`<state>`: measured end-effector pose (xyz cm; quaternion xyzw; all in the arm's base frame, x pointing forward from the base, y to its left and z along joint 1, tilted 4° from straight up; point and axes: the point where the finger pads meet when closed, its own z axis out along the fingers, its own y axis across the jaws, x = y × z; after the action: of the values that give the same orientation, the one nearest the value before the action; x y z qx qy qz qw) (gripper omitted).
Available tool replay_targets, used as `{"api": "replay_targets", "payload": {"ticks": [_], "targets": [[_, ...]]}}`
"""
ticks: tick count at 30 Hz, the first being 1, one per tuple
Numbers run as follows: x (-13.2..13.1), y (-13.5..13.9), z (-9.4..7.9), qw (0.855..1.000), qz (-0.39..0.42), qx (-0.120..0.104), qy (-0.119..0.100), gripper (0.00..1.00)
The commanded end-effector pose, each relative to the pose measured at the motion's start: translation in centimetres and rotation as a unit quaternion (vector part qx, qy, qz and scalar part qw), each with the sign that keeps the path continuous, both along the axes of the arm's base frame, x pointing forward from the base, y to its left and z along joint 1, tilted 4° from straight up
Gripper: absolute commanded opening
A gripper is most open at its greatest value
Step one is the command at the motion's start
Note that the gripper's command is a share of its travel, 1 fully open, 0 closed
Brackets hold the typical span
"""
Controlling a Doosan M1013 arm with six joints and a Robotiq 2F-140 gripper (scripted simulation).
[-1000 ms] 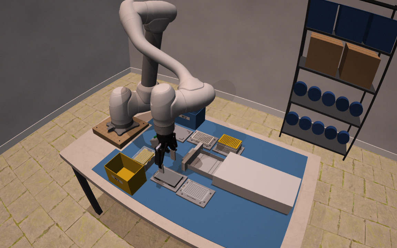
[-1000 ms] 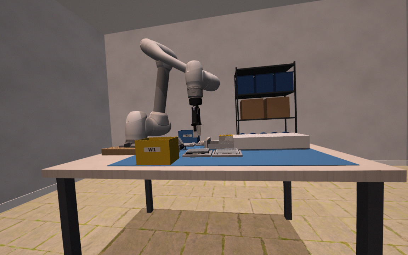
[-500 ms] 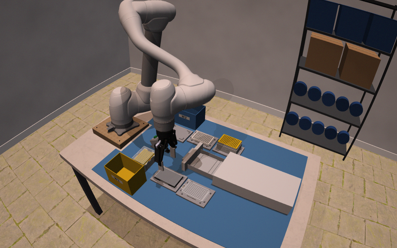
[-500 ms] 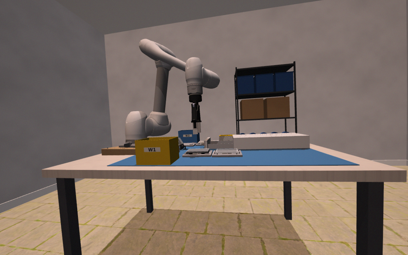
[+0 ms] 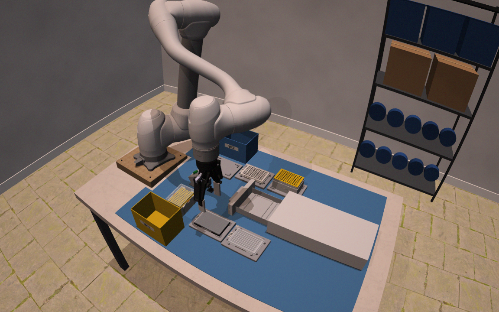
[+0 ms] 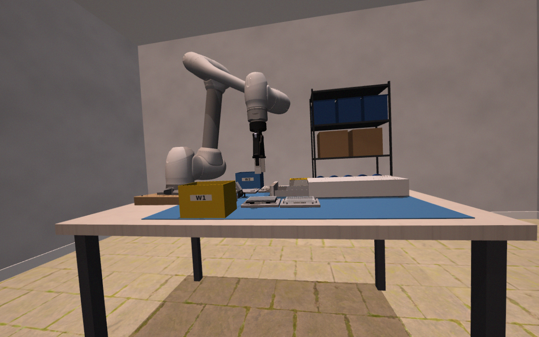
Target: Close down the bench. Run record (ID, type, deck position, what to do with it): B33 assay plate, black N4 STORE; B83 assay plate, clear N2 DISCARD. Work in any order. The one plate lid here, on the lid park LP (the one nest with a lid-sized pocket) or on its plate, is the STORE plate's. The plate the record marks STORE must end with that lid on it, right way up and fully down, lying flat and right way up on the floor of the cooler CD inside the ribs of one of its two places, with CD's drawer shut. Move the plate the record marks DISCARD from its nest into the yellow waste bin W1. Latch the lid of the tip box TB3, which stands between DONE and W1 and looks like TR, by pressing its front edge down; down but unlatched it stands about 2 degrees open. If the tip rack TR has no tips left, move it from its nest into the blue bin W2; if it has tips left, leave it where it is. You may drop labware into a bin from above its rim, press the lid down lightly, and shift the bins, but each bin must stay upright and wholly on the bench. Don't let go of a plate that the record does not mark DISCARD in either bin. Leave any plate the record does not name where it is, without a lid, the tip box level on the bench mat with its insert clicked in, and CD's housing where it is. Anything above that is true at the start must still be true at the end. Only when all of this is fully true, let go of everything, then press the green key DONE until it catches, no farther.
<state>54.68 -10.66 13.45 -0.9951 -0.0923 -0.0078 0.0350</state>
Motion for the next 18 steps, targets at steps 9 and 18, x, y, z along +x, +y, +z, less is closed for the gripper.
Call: {"api": "replay_targets", "payload": {"ticks": [9,18], "targets": [[0.0,0.0,-0.1,1.0,0.0,0.0,0.0,0.66],[0.0,0.1,-1.0,1.0,0.0,0.0,0.0,0.66]]}}
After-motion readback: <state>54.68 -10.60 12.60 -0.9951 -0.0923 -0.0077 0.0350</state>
